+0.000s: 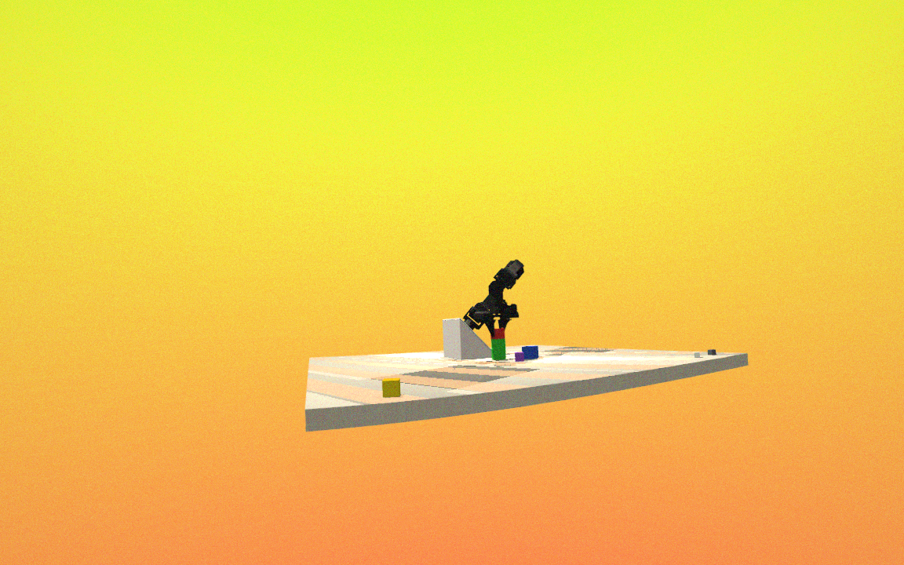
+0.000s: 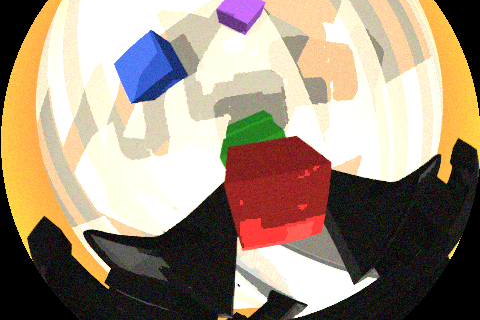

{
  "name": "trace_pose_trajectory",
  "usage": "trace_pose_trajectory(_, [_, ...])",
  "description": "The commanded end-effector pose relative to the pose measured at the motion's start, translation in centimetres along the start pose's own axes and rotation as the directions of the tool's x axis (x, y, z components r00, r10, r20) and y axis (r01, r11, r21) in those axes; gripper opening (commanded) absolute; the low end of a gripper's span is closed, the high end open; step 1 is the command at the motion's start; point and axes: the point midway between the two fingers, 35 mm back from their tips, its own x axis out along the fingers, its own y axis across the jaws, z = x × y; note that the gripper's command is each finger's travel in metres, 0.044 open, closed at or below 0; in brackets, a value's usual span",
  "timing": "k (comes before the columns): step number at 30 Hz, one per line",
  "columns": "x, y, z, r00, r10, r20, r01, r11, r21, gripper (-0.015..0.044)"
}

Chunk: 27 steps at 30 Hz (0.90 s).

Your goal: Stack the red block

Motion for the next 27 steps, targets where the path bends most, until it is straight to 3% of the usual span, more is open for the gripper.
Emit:
trace_pose_trajectory(1, [0.0,0.0,0.0,1.0,0.0,0.0,0.0,1.0,0.0,0.0263])
trace_pose_trajectory(8, [0.0,0.0,0.0,1.0,0.0,0.0,0.0,1.0,0.0,0.044])
trace_pose_trajectory(27, [0.0,0.0,0.0,1.0,0.0,0.0,0.0,1.0,0.0,0.044])
